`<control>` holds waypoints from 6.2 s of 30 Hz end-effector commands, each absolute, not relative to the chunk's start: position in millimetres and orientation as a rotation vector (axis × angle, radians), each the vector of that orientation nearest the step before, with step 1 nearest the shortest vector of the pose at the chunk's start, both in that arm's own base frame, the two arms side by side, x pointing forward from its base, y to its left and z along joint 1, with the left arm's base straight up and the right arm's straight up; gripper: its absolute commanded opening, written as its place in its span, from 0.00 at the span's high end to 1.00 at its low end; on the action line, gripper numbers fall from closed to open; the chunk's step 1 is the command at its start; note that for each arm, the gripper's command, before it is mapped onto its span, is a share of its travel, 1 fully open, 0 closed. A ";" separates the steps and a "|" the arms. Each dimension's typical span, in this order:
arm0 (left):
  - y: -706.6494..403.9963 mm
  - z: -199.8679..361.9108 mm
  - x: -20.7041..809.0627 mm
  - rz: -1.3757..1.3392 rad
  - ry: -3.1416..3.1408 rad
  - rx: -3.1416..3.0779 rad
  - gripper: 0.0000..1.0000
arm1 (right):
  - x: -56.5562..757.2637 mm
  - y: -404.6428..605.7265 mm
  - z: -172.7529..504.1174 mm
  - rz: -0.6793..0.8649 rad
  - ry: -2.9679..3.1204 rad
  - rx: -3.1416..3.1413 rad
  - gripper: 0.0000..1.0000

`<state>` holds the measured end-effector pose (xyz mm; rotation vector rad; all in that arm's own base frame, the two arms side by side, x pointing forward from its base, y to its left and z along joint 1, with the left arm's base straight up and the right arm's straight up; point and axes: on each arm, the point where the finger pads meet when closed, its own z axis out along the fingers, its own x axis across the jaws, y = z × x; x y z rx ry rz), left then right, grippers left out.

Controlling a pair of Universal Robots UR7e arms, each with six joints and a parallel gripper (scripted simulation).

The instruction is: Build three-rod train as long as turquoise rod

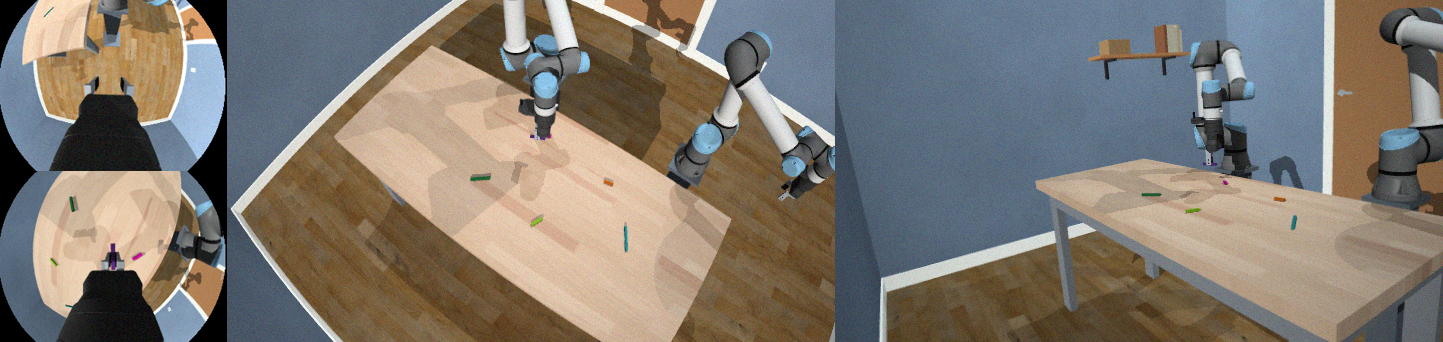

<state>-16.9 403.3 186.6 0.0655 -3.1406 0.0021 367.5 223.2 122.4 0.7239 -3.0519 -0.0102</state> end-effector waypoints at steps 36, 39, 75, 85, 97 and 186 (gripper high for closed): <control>403.6 187.0 -16.8 0.000 -3.141 0.065 0.00 | 312.5 247.7 121.9 -0.002 -3.100 -0.516 0.76; 403.6 187.0 -16.8 0.000 -3.141 0.065 0.00 | 310.7 248.6 121.8 -0.002 -3.093 -0.554 0.76; 403.6 187.0 -16.8 0.000 -3.141 0.065 0.00 | 298.5 255.5 121.5 -0.002 -3.033 -0.820 0.76; 403.6 187.0 -16.8 0.000 -3.141 0.065 0.00 | 298.3 255.6 121.5 -0.002 -3.032 -0.824 0.76; 403.6 187.0 -16.8 0.000 -3.141 0.065 0.00 | 298.3 255.6 121.5 -0.002 -3.032 -0.824 0.76; 403.6 187.0 -16.8 0.000 -3.141 0.065 0.00 | 298.9 255.2 26.2 -0.002 -3.032 -0.824 0.76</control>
